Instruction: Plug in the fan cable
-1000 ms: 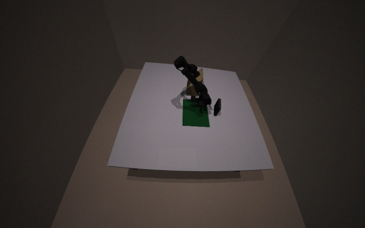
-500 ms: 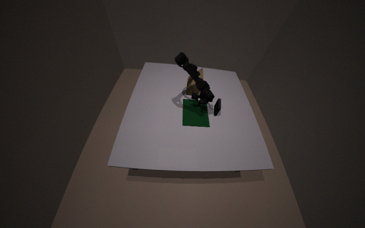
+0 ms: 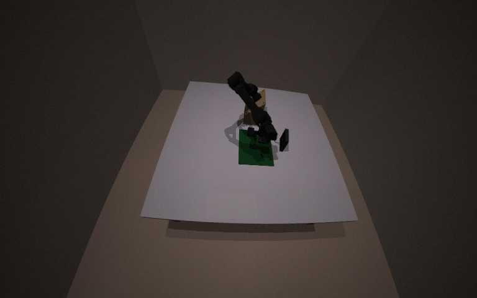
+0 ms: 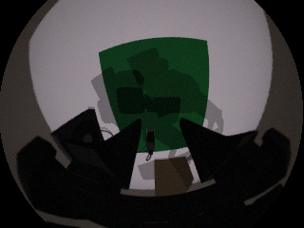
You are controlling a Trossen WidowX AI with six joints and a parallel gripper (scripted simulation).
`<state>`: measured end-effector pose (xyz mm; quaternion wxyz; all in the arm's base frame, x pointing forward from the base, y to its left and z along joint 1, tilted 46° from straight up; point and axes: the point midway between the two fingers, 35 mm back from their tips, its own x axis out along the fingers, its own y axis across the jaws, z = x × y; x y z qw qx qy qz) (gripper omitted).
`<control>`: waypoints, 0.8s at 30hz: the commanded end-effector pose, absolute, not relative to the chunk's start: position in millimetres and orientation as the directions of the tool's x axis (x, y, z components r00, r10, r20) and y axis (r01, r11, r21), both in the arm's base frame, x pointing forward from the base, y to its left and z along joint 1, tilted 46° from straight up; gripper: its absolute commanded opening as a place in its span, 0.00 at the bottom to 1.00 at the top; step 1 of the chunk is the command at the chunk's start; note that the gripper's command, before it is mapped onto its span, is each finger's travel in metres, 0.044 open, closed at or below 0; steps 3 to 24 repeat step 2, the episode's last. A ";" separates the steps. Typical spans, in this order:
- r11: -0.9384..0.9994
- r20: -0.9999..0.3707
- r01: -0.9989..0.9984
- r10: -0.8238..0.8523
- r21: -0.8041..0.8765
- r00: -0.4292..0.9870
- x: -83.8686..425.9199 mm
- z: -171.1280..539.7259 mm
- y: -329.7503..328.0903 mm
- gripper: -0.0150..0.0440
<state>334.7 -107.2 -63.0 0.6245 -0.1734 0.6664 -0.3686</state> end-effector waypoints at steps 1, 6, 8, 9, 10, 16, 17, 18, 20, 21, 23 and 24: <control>0.663 -0.699 0.226 -0.697 -0.714 -0.160 364.6 -49.8 -128.6 0.69; 0.663 -0.699 0.226 -0.697 -0.714 -0.160 366.0 -49.2 -129.8 0.69; 0.663 -0.699 0.226 -0.697 -0.714 -0.160 366.0 -49.2 -129.8 0.69; 0.663 -0.699 0.226 -0.697 -0.714 -0.160 366.0 -49.2 -129.8 0.69; 0.663 -0.699 0.226 -0.697 -0.714 -0.160 366.0 -49.2 -129.8 0.69; 0.663 -0.699 0.226 -0.697 -0.714 -0.160 366.0 -49.2 -129.8 0.69; 0.663 -0.699 0.226 -0.697 -0.714 -0.160 366.0 -49.2 -129.8 0.69; 0.663 -0.699 0.226 -0.697 -0.714 -0.160 366.0 -49.2 -129.8 0.69; 0.663 -0.699 0.226 -0.697 -0.714 -0.160 366.0 -49.2 -129.8 0.69; 0.663 -0.699 0.226 -0.697 -0.714 -0.160 366.0 -49.2 -129.8 0.69; 0.663 -0.699 0.226 -0.697 -0.714 -0.160 366.0 -49.2 -129.8 0.69; 0.663 -0.699 0.226 -0.697 -0.714 -0.160 366.0 -49.2 -129.8 0.69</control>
